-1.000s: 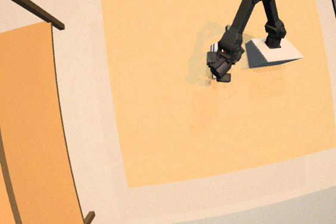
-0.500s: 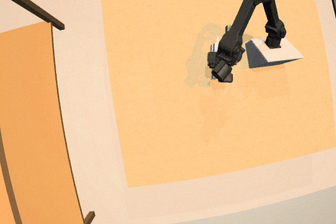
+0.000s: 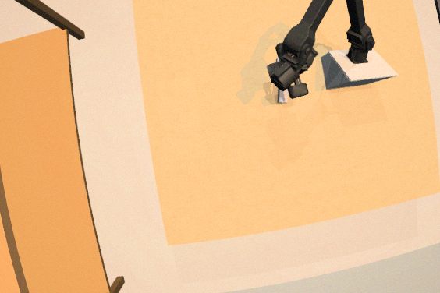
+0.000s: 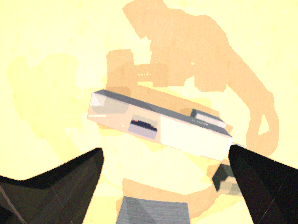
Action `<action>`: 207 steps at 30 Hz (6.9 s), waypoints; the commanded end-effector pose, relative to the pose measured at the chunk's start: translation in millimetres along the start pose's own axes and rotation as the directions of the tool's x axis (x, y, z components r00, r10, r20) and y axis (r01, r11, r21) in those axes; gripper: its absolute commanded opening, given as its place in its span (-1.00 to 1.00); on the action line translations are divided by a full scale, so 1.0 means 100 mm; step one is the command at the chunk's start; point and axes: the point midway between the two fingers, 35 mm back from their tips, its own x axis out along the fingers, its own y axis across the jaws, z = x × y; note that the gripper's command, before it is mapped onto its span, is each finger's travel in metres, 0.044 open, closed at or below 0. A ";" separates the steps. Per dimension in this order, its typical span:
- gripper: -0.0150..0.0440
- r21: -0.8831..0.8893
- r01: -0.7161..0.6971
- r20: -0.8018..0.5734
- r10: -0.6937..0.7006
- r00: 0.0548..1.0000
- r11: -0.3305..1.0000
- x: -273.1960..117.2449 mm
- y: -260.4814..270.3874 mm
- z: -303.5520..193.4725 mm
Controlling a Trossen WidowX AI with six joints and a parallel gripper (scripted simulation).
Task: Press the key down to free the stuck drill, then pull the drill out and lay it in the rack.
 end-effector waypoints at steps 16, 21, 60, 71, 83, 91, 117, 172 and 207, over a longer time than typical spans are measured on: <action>1.00 -0.877 0.002 -0.011 -0.025 1.000 0.480 0.62 -1.07 -0.46; 1.00 -0.941 -0.011 -0.025 -0.037 0.999 0.337 0.73 -1.22 -0.59; 1.00 -0.947 -0.013 -0.026 -0.037 0.999 0.321 0.90 -1.20 -0.58; 1.00 -0.947 -0.013 -0.026 -0.038 0.999 0.321 1.08 -1.16 -0.57; 1.00 -0.947 -0.013 -0.027 -0.039 0.999 0.321 1.25 -1.12 -0.57; 0.64 -0.944 -0.010 -0.023 -0.036 0.999 0.331 1.23 -1.13 -0.55; -0.49 -0.947 -0.013 -0.027 -0.039 0.999 0.321 1.22 -1.19 -0.58; 1.00 -0.947 -0.013 -0.027 -0.041 0.999 0.321 1.24 -1.43 -0.66; -0.49 -0.949 -0.012 -0.025 -0.038 0.999 0.316 1.26 -1.37 -0.63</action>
